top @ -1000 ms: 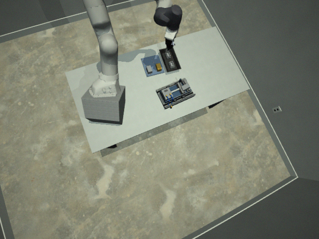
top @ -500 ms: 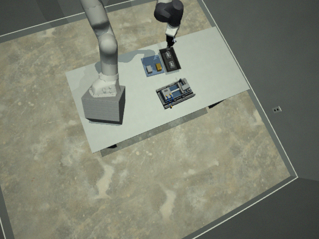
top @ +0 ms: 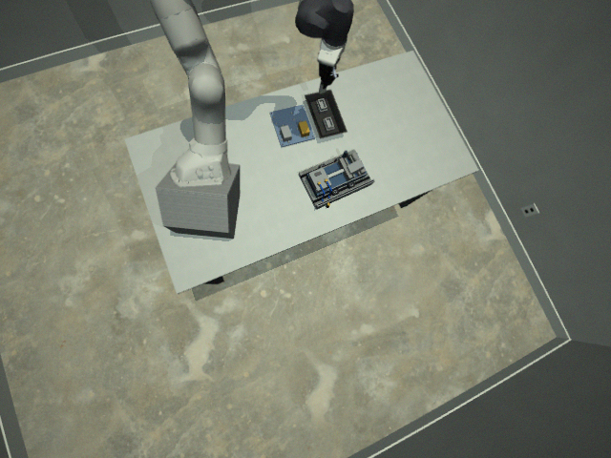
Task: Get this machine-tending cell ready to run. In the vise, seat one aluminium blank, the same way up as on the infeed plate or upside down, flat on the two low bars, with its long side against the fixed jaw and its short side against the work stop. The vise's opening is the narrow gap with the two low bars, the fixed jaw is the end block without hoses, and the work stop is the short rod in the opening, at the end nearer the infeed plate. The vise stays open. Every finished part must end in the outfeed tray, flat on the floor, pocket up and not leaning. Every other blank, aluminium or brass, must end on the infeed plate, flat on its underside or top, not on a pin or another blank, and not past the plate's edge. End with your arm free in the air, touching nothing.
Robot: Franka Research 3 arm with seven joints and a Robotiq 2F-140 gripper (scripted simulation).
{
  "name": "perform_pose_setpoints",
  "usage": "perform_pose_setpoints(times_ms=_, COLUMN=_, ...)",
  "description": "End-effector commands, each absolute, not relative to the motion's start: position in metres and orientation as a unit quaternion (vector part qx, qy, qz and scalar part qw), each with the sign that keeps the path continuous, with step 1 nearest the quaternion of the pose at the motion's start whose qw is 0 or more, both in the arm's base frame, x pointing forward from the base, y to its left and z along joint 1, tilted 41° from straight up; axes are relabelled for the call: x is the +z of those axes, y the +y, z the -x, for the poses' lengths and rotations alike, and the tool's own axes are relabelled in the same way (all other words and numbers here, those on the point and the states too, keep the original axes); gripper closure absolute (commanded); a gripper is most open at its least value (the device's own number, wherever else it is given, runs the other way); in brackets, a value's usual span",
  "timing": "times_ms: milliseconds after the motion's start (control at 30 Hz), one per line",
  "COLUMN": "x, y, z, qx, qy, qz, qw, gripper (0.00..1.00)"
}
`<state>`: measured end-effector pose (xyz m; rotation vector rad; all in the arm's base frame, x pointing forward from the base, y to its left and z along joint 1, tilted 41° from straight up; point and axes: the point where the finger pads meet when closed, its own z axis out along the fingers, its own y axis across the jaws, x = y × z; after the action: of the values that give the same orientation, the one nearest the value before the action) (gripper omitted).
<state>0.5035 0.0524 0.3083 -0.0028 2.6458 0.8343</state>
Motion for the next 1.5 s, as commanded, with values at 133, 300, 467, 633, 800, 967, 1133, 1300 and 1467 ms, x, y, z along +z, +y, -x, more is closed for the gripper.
perform_pose_setpoints(times_ms=133, x=0.31, y=0.052, z=-0.502, qx=0.298, qy=0.938, qz=-0.002, qw=0.179, gripper=1.0)
perform_pose_setpoints(times_ms=300, x=0.328, y=0.043, z=-0.545, qx=0.299, qy=0.937, qz=-0.001, qw=0.179, gripper=1.0)
perform_pose_setpoints(times_ms=467, x=0.347, y=0.028, z=-0.612, qx=0.299, qy=0.937, qz=-0.001, qw=0.179, gripper=1.0)
perform_pose_setpoints(times_ms=633, x=0.352, y=0.017, z=-0.653, qx=0.298, qy=0.938, qz=-0.002, qw=0.179, gripper=1.0)
perform_pose_setpoints(times_ms=800, x=0.352, y=0.015, z=-0.658, qx=0.298, qy=0.938, qz=-0.002, qw=0.179, gripper=1.0)
perform_pose_setpoints(times_ms=967, x=0.352, y=0.016, z=-0.658, qx=0.298, qy=0.938, qz=-0.002, qw=0.179, gripper=1.0)
perform_pose_setpoints(times_ms=1133, x=0.35, y=0.017, z=-0.659, qx=0.298, qy=0.938, qz=-0.002, qw=0.179, gripper=1.0)
perform_pose_setpoints(times_ms=1300, x=0.348, y=0.018, z=-0.659, qx=0.298, qy=0.938, qz=-0.002, qw=0.179, gripper=1.0)
perform_pose_setpoints(times_ms=1467, x=0.343, y=0.022, z=-0.662, qx=0.298, qy=0.938, qz=-0.002, qw=0.179, gripper=1.0)
